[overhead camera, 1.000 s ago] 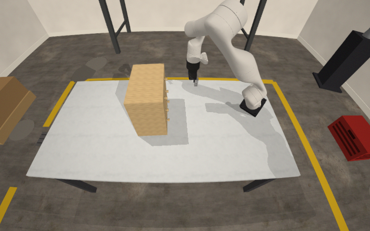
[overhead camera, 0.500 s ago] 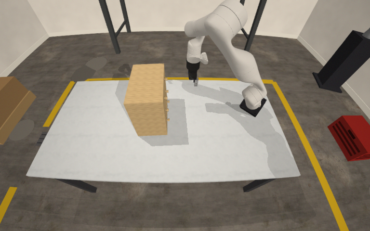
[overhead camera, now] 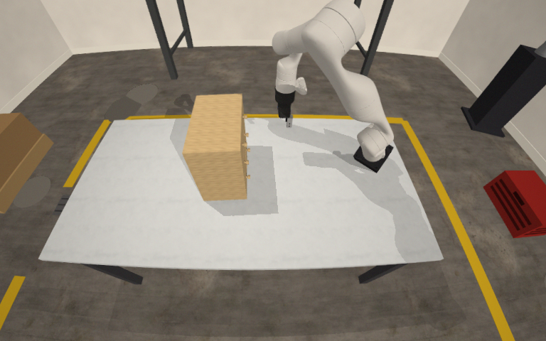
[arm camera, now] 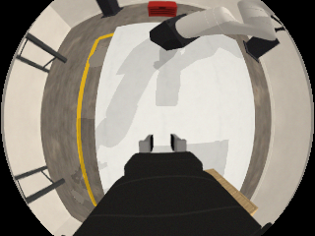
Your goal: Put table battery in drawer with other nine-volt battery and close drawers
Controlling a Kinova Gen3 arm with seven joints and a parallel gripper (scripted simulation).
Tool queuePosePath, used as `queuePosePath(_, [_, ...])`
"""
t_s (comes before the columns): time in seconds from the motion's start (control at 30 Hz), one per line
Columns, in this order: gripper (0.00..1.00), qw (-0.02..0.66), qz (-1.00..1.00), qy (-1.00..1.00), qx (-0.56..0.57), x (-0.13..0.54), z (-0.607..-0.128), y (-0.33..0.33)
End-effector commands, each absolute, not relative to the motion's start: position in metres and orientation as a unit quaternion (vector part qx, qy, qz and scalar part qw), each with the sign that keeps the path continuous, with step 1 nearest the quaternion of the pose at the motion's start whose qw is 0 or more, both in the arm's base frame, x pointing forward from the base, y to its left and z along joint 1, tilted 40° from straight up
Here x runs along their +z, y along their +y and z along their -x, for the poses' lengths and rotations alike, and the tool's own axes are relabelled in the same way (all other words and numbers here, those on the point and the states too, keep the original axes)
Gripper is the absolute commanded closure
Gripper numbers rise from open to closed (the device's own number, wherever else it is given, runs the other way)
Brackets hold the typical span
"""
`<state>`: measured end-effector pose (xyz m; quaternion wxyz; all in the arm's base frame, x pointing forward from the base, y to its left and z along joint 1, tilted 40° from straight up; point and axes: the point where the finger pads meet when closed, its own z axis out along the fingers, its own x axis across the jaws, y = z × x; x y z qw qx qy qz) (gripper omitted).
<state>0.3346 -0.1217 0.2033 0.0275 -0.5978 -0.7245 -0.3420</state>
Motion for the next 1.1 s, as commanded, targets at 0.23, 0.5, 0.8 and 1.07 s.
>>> queuePosePath(0.23, [0.33,0.027,0.598,-0.724,-0.342,0.2036,-0.3347,-0.1223])
queuePosePath(0.5, [0.33,0.027,0.598,-0.724,-0.342,0.2036,-0.3347,-0.1223])
queuePosePath(0.8, [0.33,0.027,0.598,-0.724,-0.342,0.2036,-0.3347,-0.1223])
queuePosePath(1.07, [0.0,0.027,0.598,-0.724,-0.342,0.2036,-0.3347,-0.1223])
